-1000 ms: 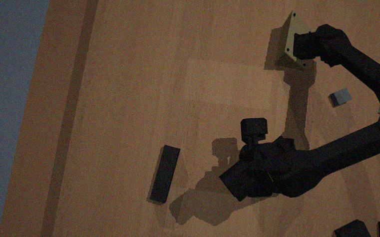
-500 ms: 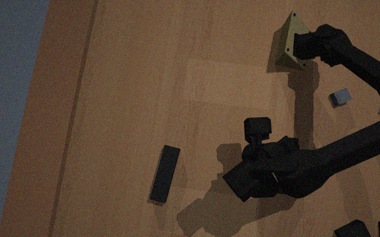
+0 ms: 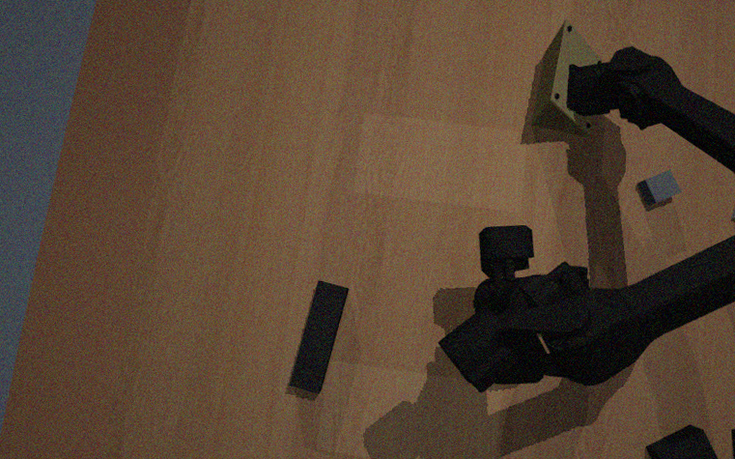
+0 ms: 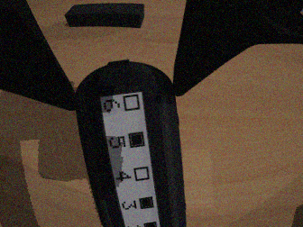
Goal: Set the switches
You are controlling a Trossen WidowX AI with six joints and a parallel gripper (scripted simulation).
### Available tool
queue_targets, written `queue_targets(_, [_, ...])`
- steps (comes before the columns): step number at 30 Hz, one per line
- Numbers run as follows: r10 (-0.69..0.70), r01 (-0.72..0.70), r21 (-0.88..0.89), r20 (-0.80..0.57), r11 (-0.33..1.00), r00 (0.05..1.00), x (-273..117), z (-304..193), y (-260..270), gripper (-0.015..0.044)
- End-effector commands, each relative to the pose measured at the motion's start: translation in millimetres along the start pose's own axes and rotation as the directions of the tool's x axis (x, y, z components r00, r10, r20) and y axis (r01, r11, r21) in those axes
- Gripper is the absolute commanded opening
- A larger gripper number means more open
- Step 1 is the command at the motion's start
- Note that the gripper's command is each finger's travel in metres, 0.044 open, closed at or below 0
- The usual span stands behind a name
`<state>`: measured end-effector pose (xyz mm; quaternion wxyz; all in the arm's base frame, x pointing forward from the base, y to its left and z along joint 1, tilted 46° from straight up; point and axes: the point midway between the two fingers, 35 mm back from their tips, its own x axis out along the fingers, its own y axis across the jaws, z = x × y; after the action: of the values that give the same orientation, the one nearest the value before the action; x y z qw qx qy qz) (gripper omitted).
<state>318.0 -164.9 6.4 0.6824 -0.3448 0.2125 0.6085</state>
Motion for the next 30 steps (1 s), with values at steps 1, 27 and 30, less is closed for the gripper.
queue_targets(1, [-0.002,0.002,-0.004,0.001,1.000,1.000,-4.2,4.5,-0.7,0.0336])
queue_targets(27, [-0.002,0.002,-0.003,0.002,1.000,1.000,-18.0,20.2,-0.5,0.0336])
queue_targets(30, [-0.001,0.001,-0.003,0.002,1.000,1.000,-19.4,22.2,-0.5,0.0336])
